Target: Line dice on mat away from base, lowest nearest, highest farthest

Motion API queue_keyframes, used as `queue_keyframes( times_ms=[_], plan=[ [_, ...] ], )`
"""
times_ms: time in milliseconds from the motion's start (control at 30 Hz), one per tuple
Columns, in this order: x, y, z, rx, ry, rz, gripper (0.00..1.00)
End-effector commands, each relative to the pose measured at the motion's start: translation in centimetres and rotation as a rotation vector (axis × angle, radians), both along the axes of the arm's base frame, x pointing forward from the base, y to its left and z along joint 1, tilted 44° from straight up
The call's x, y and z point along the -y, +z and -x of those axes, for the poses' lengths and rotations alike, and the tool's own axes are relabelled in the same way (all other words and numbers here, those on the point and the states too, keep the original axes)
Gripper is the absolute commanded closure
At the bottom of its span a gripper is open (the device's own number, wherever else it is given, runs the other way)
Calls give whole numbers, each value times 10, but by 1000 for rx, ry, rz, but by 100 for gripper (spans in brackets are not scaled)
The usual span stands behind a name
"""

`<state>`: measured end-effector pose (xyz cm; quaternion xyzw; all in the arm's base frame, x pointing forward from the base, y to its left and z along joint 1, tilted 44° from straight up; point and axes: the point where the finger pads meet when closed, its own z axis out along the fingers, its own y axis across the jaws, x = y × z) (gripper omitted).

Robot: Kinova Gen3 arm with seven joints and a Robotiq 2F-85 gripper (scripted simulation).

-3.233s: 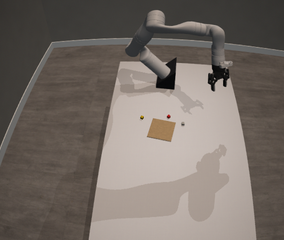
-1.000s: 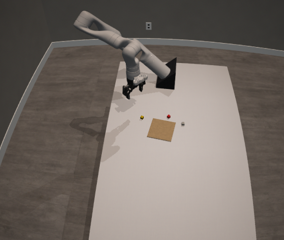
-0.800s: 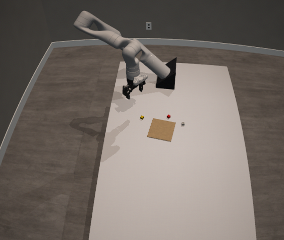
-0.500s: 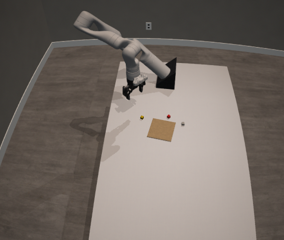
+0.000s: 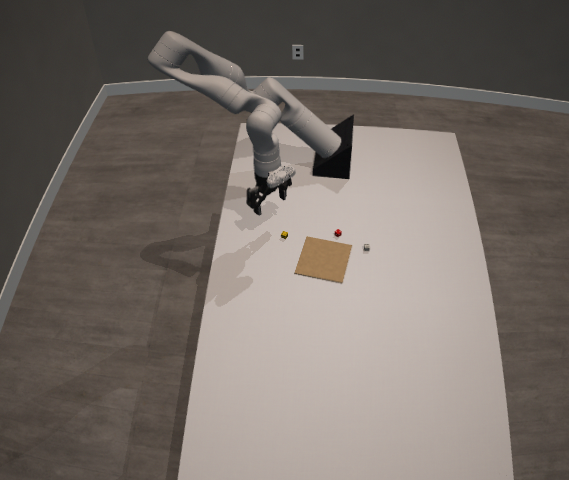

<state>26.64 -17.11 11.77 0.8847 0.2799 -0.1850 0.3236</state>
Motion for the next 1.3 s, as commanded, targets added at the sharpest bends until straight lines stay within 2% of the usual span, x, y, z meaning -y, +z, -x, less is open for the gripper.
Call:
queue_keyframes(
  times_ms=[0,167,433,1267],
  plan=[
    [11,-13,11,-29,-13,2,0],
    [26,-28,15,-29,-13,2,0],
    [34,-36,17,-29,-13,2,0],
    [34,-37,17,-29,-13,2,0]
  ],
)
